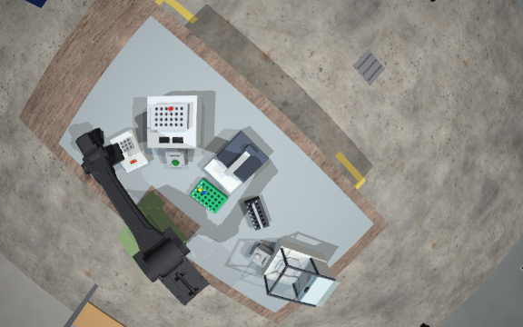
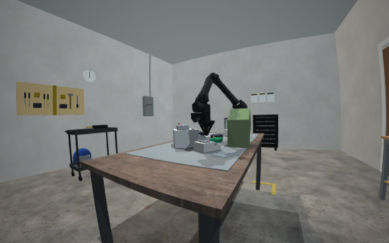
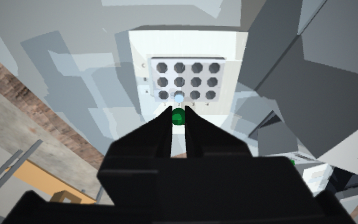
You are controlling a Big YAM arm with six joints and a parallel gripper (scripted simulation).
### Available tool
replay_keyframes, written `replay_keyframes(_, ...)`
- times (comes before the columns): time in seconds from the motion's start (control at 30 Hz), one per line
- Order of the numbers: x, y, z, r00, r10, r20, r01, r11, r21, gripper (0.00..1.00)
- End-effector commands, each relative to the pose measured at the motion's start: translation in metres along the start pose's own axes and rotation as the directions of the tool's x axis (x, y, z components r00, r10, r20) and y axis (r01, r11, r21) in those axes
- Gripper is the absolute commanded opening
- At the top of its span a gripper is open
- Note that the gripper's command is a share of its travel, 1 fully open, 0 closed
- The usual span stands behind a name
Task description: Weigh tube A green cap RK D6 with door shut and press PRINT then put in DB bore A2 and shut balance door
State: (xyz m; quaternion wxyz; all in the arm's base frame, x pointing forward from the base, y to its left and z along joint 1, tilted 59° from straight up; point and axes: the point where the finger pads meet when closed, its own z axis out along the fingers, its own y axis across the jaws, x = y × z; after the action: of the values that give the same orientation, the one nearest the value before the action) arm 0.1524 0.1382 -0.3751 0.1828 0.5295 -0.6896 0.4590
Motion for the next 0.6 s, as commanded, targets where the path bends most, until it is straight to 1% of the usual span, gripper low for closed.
replay_keyframes(0.0, 0.0028, 0.0, 0.0114, 1.0, -0.001, -0.015, 0.0, 1.0, -0.014, 0.09)
replay_keyframes(0.23, 0.0031, -0.0006, 0.0106, 1.0, 0.0, -0.014, 0.0, 1.0, -0.014, 0.09)
replay_keyframes(0.27, 0.003, -0.0041, 0.0033, 1.0, 0.006, -0.014, -0.006, 1.0, -0.016, 0.09)
replay_keyframes(0.33, 0.003, -0.0041, 0.0033, 1.0, 0.006, -0.014, -0.006, 1.0, -0.016, 0.09)
replay_keyframes(0.43, 0.003, -0.0009, 0.0102, 1.0, 0.0, -0.013, 0.0, 1.0, -0.014, 0.09)
replay_keyframes(0.57, 0.003, -0.0009, 0.0102, 1.0, 0.001, -0.013, -0.001, 1.0, -0.014, 0.09)
